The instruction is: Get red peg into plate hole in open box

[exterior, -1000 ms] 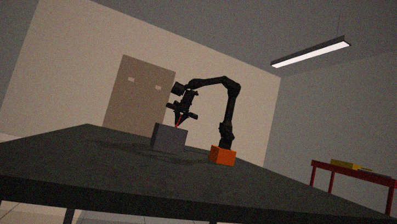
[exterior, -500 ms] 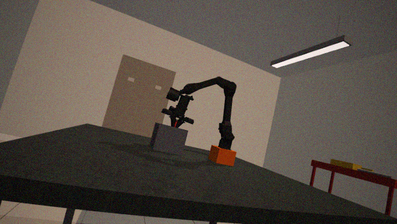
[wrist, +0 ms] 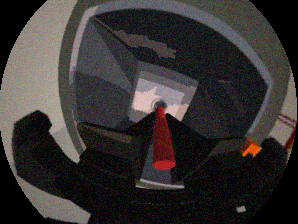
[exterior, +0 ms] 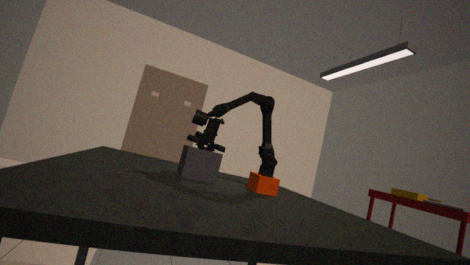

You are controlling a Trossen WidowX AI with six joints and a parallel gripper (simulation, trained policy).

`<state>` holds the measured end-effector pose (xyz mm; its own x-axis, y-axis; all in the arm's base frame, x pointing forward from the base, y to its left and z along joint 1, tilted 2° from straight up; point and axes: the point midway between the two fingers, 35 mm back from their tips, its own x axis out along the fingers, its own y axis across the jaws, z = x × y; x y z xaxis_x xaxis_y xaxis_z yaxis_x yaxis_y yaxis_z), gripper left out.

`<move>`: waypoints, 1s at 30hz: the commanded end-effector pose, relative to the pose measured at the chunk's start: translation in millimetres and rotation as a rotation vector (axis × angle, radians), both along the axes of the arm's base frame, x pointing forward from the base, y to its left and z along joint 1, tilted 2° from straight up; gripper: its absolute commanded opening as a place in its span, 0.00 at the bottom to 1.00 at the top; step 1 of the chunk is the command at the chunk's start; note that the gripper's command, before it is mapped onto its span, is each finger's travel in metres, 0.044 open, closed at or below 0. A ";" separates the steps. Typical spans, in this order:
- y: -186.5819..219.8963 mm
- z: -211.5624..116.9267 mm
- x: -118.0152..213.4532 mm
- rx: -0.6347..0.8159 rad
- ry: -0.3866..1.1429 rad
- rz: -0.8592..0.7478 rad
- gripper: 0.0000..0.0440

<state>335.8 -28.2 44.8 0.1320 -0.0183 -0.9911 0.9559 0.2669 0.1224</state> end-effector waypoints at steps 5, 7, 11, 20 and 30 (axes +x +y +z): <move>-3.3 -13.0 3.7 -0.010 0.027 0.029 0.11; -2.9 -16.4 2.4 -0.008 0.043 0.035 0.20; -1.2 -19.2 3.4 0.011 0.057 0.042 0.28; -5.6 -7.6 10.1 0.088 0.074 0.047 0.41; -11.2 3.2 12.9 0.185 0.085 0.035 0.47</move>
